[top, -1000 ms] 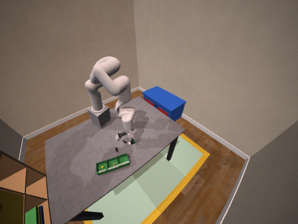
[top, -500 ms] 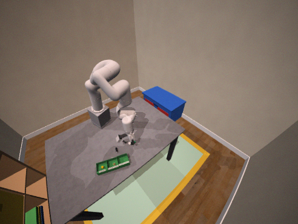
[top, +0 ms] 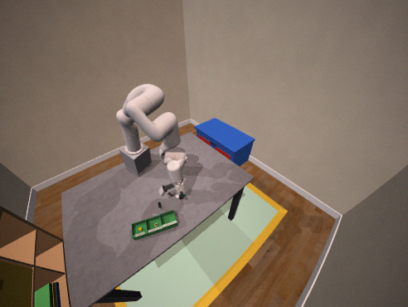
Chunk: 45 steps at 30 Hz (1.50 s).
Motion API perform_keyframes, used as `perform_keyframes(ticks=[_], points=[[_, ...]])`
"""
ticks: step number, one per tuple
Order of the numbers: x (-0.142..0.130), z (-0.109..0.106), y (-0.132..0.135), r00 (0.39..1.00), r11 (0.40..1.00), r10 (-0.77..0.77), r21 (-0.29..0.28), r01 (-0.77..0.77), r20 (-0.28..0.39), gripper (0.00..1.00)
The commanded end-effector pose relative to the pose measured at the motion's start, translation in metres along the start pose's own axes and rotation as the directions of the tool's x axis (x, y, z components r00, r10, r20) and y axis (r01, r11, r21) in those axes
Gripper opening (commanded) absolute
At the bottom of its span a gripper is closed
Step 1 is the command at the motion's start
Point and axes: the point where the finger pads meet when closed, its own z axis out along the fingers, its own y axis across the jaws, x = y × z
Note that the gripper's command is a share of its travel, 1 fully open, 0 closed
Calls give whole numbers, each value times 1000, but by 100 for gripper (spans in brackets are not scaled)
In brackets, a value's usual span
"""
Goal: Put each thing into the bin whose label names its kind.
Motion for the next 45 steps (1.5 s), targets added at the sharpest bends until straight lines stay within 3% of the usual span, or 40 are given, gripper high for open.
perform_keyframes(ticks=[1, 2, 33, 45], points=[[-1, -1, -1, 1000, 1000, 0, 3, 0, 1, 38], [-1, -1, -1, 1000, 1000, 0, 3, 0, 1, 0], [0, -1, -1, 1000, 1000, 0, 3, 0, 1, 0], [0, -34, -1, 1000, 1000, 0, 3, 0, 2, 0]])
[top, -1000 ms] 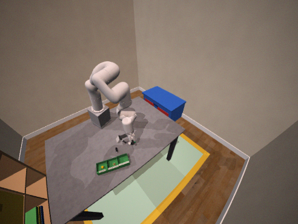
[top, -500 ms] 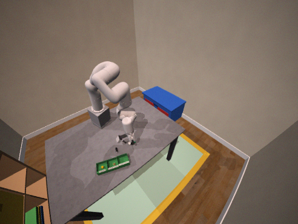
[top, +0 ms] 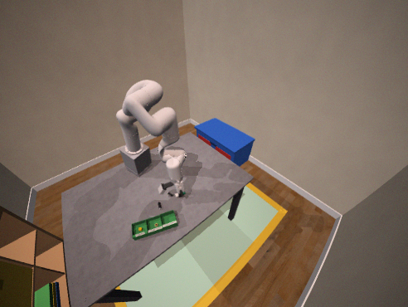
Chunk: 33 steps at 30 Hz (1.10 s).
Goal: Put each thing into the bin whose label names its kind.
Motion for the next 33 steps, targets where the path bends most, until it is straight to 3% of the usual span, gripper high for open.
perform_keyframes(ticks=[1, 8, 33], points=[[-1, -19, -1, 1000, 1000, -1, 0, 1, -2, 0], [-1, -42, -1, 1000, 1000, 0, 0, 0, -2, 0], [-1, -49, -1, 1000, 1000, 0, 0, 0, -2, 0]])
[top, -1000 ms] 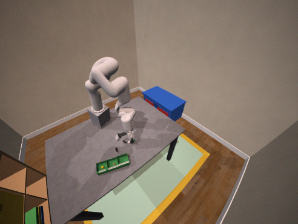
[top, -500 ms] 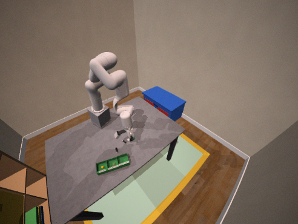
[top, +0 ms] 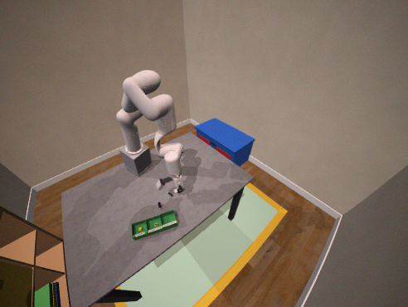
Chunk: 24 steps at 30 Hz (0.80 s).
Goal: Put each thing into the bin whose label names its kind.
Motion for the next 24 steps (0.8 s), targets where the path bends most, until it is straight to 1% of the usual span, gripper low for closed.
perform_keyframes(ticks=[1, 10, 12, 18, 21, 23, 24], points=[[4, -2, -5, 1000, 1000, 0, 2, 0, 0, 0], [41, -3, -45, 1000, 1000, 0, 2, 0, -1, 0], [41, -3, -45, 1000, 1000, 0, 2, 0, -1, 0], [66, -3, -71, 1000, 1000, 0, 2, 0, -1, 0], [67, -3, -72, 1000, 1000, 0, 2, 0, -1, 0], [75, -3, -81, 996, 996, 89, 2, -89, -1, 0], [79, -3, -85, 996, 996, 89, 2, -89, -1, 0]])
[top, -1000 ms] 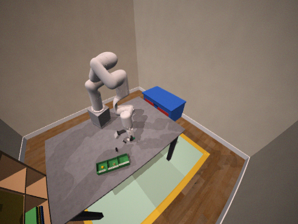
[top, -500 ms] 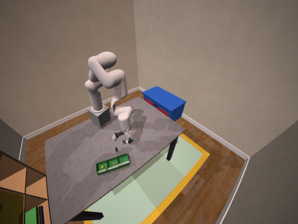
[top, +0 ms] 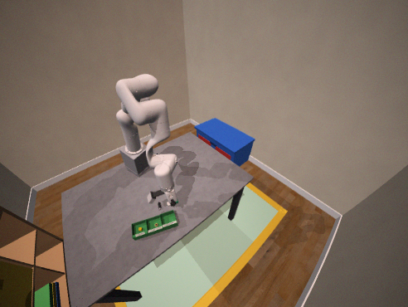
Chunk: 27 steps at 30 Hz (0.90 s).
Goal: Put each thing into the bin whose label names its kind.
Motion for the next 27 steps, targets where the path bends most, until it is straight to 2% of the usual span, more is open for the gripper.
perform_keyframes(ticks=[1, 14, 27], points=[[17, 0, -22, 997, 997, 73, 1, -73, 3, 0], [58, 0, -67, 997, 997, 73, 1, -73, 2, 0], [58, 0, -68, 997, 997, 73, 1, -73, 2, 0]])
